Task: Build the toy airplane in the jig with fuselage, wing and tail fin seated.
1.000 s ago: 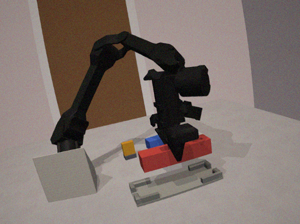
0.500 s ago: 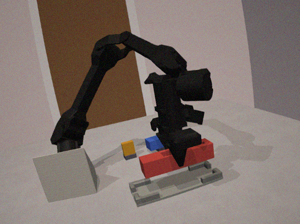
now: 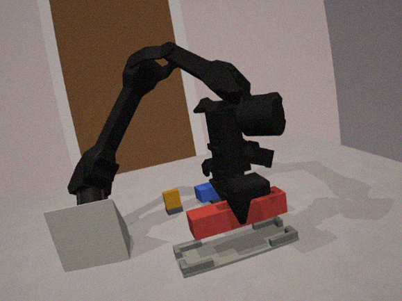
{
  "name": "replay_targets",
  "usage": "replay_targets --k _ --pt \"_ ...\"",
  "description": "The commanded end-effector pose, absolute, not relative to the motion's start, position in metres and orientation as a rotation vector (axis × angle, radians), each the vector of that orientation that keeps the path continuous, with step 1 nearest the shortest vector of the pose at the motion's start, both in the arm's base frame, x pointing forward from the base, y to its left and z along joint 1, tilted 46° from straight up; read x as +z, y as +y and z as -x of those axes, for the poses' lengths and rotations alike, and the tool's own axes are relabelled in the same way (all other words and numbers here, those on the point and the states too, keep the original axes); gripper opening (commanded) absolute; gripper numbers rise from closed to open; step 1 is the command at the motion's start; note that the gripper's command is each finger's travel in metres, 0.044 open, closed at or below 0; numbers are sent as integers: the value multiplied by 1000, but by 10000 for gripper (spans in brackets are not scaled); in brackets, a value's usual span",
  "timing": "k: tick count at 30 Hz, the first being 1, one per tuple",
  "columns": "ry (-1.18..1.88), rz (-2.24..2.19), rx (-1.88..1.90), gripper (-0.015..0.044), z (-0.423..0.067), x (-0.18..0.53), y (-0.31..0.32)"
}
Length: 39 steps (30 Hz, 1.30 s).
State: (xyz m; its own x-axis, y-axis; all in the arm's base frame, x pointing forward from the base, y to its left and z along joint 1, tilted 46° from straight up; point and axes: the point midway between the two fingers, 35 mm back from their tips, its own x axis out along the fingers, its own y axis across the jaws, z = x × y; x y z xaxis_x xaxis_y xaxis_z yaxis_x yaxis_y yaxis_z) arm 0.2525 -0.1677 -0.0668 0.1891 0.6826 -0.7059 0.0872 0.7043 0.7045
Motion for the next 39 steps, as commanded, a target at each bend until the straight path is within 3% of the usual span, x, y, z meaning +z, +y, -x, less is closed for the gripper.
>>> replay_targets --k 1,30,35,39 --pt "1336 -707 470 195 -252 -67 -170" --pt "1335 -708 471 195 -260 -95 -143" --pt "1340 -705 476 161 -259 -94 -143" --pt "1340 -705 476 56 -259 -94 -143"
